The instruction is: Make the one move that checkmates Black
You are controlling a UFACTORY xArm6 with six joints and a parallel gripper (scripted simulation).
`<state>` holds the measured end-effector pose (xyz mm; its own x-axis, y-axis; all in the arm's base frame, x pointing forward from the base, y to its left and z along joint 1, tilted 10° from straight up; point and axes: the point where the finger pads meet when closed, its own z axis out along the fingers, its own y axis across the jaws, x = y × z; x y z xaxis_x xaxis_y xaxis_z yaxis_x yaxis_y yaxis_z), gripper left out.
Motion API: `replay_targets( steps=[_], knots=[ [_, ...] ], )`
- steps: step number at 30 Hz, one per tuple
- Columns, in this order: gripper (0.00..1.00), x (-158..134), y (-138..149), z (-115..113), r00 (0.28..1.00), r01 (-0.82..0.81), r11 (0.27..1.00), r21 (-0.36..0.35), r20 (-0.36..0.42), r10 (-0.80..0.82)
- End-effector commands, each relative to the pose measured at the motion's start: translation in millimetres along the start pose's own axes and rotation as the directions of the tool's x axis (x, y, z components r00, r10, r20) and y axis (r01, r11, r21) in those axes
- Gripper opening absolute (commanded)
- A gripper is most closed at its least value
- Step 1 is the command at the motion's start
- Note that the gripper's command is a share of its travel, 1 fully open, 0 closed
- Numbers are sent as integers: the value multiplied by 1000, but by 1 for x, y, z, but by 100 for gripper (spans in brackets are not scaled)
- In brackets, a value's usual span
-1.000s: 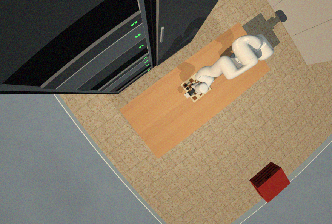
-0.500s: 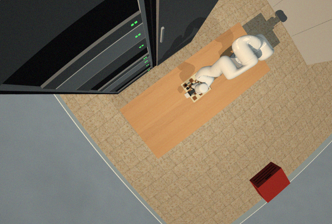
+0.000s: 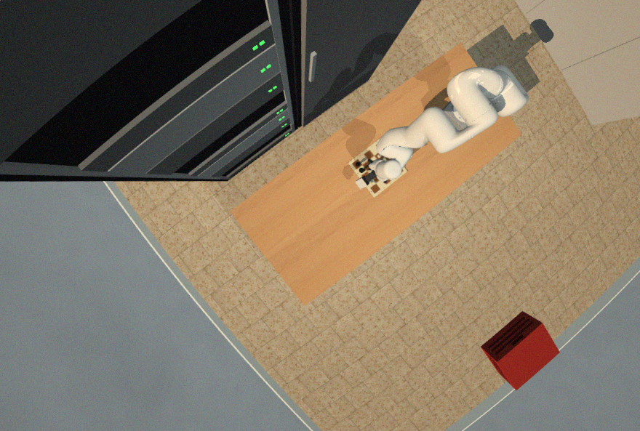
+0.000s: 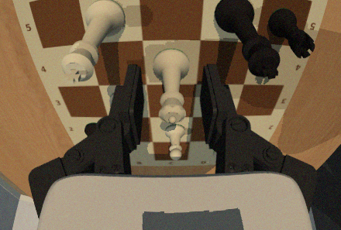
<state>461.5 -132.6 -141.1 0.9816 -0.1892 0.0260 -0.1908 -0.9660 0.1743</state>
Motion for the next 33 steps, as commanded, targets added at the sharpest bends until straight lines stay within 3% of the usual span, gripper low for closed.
replay_targets(
  steps=[1,9,22,32,33],
  knots=[
    [42,2,0,-2,1000,0,1000,0,-4,0],
    [42,2,0,-16,1000,0,1000,0,-4,0],
    [42,1,0,-80,1000,0,1000,0,-4,0],
    [42,1,0,-91,1000,0,1000,0,-4,0],
    [100,1,0,-91,1000,0,1000,0,-4,0]
  ],
)
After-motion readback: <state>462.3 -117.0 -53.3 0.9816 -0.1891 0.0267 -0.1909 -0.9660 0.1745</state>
